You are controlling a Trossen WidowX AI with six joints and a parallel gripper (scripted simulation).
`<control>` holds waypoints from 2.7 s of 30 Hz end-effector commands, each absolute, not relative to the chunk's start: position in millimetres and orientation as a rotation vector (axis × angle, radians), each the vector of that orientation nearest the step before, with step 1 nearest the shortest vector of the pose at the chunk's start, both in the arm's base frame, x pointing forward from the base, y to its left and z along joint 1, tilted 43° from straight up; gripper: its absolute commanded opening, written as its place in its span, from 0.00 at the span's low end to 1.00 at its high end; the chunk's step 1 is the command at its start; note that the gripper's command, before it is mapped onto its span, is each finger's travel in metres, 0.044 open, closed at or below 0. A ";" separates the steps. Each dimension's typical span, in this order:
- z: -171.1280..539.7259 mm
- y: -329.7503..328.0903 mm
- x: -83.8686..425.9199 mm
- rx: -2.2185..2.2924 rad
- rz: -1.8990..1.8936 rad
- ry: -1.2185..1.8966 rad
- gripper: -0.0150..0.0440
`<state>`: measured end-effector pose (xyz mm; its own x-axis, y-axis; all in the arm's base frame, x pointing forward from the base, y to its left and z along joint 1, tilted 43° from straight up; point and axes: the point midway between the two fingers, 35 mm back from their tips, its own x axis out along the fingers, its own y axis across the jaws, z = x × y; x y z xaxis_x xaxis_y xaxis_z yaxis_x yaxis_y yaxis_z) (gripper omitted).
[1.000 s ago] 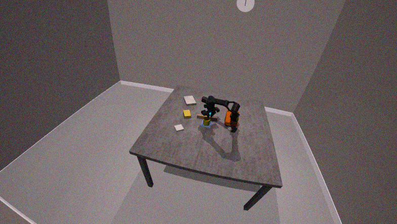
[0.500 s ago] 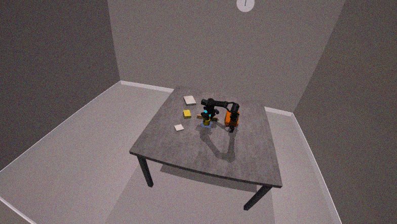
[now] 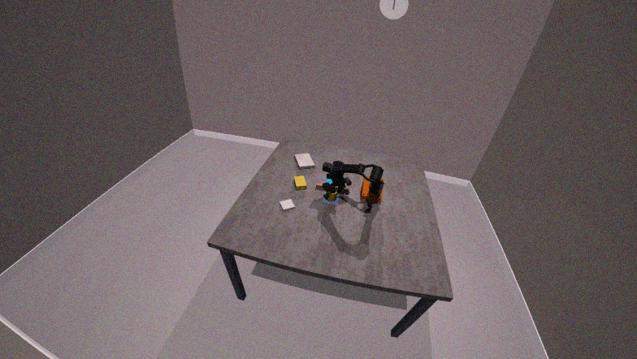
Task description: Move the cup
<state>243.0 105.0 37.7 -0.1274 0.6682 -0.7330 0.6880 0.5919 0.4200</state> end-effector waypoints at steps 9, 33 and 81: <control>37.4 105.2 243.0 1.101 -0.025 1.830 0.45; 49.7 92.8 246.5 1.102 -0.029 1.830 0.25; 56.1 41.4 255.8 1.109 -0.033 1.833 0.25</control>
<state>253.6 48.2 61.7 -0.1303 0.6741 -0.7270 0.7015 0.5809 0.4129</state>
